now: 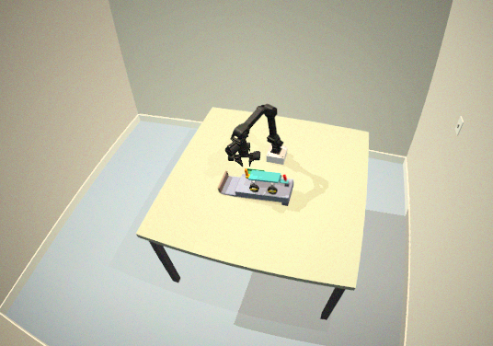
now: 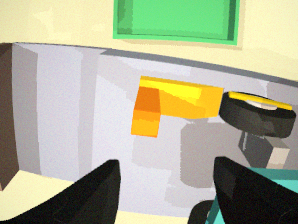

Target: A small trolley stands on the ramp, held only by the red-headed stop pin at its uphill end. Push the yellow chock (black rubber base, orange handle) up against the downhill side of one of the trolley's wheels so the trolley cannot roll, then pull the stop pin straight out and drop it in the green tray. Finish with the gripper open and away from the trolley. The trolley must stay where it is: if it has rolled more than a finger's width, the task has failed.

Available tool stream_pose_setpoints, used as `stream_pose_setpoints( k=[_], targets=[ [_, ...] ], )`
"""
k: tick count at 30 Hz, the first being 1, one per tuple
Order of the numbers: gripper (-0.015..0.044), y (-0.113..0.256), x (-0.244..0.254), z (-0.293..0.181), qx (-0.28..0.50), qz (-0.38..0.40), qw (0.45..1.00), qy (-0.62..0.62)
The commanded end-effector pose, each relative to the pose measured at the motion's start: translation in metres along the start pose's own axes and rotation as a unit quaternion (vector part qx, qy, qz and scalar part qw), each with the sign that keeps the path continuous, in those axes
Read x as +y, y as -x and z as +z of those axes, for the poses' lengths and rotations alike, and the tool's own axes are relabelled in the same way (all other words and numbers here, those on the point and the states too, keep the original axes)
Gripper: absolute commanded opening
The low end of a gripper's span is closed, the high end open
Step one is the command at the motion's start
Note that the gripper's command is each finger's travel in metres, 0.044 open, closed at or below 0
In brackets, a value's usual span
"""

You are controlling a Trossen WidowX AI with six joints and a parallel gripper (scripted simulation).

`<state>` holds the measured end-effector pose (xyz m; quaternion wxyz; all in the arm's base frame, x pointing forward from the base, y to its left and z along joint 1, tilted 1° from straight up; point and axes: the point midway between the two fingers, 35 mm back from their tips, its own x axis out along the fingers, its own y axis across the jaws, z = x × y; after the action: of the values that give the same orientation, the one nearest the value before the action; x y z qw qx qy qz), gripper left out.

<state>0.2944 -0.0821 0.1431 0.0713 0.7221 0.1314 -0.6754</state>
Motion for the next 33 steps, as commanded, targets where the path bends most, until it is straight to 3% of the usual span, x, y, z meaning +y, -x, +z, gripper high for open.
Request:
stream_pose_setpoints(
  k=[1,12,23,33],
  targets=[
    [0.0190,0.004,-0.026,-0.018,0.012,-0.011,0.995,0.101],
    [0.0190,0.009,-0.114,-0.055,0.037,-0.042,0.922,0.384],
    [0.0190,0.015,-0.210,-0.064,0.065,-0.074,0.771,0.629],
    [0.0190,0.014,-0.216,-0.063,0.067,-0.076,0.760,0.642]
  ],
)
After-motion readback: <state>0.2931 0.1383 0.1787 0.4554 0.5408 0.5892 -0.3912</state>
